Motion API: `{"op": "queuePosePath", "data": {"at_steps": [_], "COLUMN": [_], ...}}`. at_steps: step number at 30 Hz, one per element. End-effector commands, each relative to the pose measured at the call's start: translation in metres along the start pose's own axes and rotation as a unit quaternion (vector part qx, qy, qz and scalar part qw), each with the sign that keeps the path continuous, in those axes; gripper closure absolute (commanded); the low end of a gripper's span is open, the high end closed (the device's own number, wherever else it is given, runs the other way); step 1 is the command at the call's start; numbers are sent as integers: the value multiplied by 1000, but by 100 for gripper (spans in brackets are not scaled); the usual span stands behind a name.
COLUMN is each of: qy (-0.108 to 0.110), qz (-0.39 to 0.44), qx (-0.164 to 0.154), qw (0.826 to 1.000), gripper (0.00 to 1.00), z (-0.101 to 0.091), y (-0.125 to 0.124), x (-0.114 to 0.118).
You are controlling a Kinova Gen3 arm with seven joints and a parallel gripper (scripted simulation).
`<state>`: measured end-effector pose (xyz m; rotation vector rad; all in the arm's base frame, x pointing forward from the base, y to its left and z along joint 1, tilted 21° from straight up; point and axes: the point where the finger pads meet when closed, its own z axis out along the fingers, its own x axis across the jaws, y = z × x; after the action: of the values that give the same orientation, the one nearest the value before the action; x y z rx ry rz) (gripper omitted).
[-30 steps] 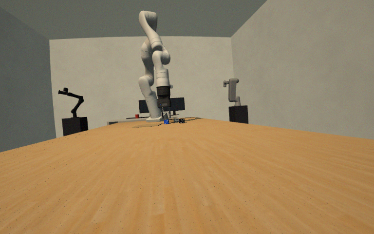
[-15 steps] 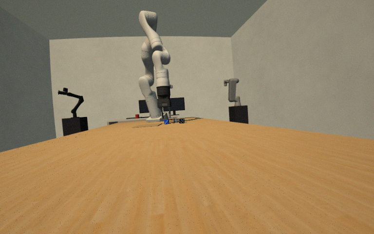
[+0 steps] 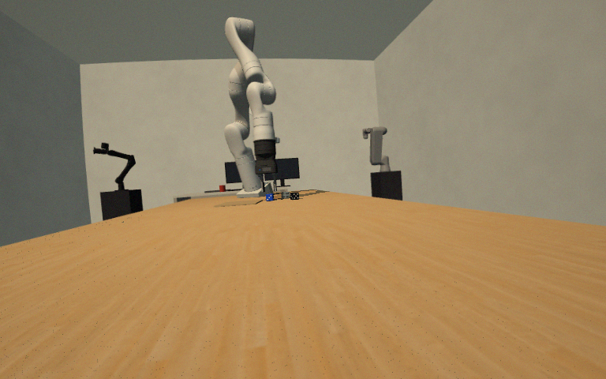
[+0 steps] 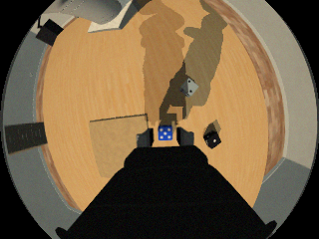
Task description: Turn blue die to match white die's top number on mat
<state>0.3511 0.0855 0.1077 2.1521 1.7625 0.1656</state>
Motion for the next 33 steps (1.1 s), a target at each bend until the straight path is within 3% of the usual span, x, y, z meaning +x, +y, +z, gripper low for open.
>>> {"op": "queuePosePath", "data": {"at_steps": [1,12,33], "qy": [2,2,2], "qz": [2,2,2], "qx": [0,0,0], "qw": [1000,1000,1000], "gripper": [21,21,21], "z": [0,3,31], "y": [0,0,0], "x": [3,3,3]}}
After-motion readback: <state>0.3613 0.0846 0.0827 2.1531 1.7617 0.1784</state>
